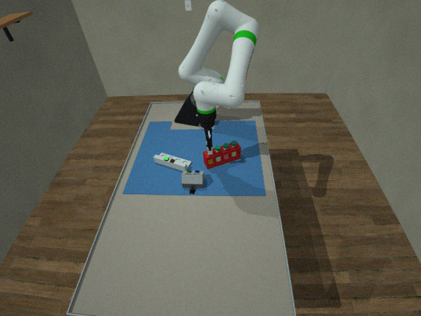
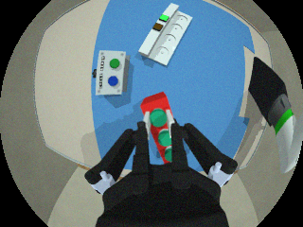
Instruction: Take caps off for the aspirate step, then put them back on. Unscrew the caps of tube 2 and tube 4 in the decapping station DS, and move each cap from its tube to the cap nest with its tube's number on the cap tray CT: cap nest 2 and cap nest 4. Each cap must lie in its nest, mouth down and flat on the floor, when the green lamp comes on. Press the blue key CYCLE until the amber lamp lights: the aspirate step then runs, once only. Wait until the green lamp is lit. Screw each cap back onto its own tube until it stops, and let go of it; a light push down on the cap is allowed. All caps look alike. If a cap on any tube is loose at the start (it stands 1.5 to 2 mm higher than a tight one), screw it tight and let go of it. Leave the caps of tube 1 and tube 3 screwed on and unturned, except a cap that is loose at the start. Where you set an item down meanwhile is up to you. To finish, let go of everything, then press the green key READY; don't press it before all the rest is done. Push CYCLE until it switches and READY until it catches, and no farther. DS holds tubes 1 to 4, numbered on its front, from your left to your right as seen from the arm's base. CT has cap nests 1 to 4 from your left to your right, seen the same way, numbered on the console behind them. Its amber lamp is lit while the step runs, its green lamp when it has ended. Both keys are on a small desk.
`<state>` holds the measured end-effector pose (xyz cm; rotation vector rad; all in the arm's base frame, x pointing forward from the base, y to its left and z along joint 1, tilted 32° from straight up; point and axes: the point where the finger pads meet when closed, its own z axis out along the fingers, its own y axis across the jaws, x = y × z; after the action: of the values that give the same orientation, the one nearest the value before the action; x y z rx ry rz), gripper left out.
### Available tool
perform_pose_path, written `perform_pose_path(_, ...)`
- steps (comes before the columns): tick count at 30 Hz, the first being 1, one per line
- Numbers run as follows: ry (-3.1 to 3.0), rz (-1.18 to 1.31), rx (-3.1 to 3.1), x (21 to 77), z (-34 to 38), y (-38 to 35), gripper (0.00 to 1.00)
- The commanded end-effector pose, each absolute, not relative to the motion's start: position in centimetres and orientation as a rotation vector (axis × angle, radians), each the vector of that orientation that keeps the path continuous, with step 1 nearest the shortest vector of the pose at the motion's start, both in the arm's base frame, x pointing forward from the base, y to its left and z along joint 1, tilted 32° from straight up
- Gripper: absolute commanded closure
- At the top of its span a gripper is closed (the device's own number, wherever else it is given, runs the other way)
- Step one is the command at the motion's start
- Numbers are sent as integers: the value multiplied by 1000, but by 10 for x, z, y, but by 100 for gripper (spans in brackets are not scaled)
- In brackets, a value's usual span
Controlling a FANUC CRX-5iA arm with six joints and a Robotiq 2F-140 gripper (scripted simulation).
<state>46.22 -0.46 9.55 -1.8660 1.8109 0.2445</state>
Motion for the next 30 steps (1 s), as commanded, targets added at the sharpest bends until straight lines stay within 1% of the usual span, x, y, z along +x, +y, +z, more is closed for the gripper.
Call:
perform_pose_path(1,1827,244,-1863,462,95,-4,65)
perform_pose_path(14,1827,244,-1863,462,98,-6,65)
perform_pose_path(30,1827,244,-1863,452,135,-26,65)
